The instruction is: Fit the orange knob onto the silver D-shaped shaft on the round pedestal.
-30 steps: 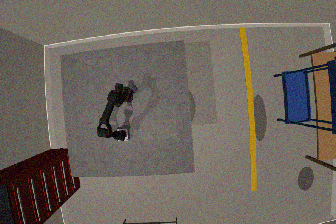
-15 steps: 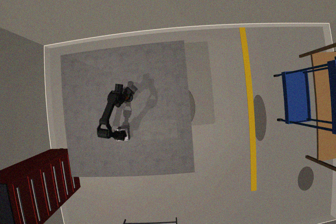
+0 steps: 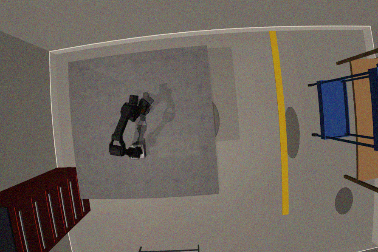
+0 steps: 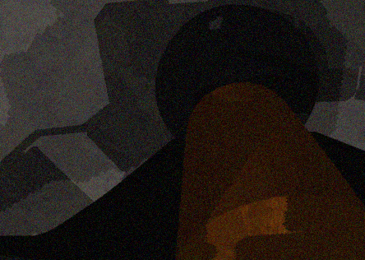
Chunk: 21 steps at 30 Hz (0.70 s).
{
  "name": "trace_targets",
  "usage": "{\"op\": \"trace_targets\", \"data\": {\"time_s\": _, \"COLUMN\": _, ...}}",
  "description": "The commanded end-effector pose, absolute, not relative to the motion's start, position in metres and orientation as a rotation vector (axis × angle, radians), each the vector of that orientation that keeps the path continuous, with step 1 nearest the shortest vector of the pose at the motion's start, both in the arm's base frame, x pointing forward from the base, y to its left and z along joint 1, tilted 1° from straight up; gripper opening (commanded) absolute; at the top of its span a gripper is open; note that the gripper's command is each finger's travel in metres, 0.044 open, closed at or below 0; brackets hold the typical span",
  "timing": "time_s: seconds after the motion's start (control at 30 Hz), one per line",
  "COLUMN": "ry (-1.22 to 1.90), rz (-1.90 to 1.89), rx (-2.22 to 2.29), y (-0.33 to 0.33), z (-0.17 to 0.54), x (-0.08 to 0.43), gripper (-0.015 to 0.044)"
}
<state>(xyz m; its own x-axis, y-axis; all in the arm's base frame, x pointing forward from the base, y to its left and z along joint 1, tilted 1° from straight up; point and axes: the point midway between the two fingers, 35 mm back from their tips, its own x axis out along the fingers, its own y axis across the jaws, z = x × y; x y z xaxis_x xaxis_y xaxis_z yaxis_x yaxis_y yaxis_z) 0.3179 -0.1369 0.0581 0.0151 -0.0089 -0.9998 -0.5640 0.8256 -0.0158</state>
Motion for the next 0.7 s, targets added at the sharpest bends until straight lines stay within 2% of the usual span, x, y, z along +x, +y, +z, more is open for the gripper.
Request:
{"op": "trace_targets", "data": {"time_s": 0.0, "ry": 1.483, "rz": 0.541, "rx": -0.571, "y": -0.137, "z": 0.0621, "x": 0.3176, "gripper": 0.0}}
{"op": "trace_targets", "data": {"time_s": 0.67, "ry": 1.474, "rz": 0.572, "rx": -0.604, "y": -0.1412, "z": 0.0596, "x": 0.3265, "gripper": 0.0}}
